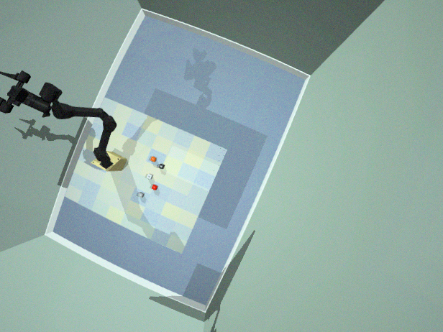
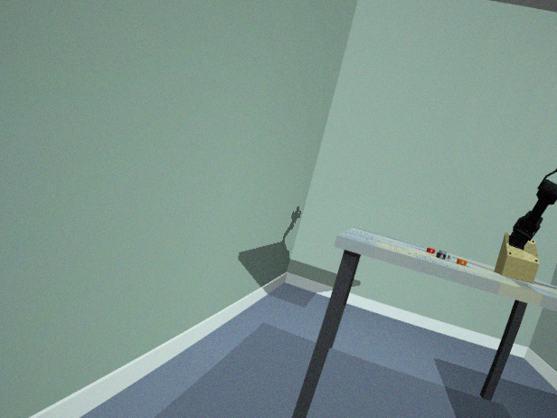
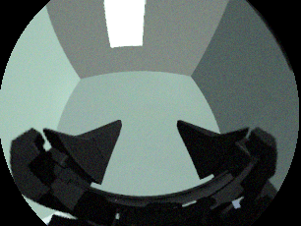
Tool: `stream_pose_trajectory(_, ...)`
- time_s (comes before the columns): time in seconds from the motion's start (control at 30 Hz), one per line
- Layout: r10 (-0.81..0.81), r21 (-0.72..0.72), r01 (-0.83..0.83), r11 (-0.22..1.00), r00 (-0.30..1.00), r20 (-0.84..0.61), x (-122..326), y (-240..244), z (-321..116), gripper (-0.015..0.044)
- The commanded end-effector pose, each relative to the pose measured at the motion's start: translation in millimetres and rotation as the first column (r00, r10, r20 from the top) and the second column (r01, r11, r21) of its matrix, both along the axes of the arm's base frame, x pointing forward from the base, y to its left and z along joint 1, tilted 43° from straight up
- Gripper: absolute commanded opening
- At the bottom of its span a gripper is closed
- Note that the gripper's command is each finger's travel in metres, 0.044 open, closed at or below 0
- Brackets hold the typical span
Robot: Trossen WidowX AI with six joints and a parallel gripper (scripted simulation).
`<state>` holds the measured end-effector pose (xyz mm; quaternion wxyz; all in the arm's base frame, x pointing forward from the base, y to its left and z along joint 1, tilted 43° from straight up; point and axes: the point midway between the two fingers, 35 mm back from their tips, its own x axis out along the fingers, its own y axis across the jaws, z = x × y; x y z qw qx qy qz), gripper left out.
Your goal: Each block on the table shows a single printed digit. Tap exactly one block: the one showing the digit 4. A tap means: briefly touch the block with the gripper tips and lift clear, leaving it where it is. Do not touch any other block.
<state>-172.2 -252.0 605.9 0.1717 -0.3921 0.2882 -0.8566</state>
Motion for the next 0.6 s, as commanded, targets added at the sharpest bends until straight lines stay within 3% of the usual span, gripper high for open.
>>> stream_pose_trajectory(0.0, 0.137, 0.15, -0.144, 0.978, 0.989, 0.056, 12, -64, -42, 0.04)
stream_pose_trajectory(0.27, 0.375, 0.399, -0.426, 0.812, 0.905, 0.203, 72, -164, -132, 0.04)
stream_pose_trajectory(0.57, 0.53, 0.586, -0.664, 0.464, 0.738, 0.417, 173, -227, -249, 0.04)
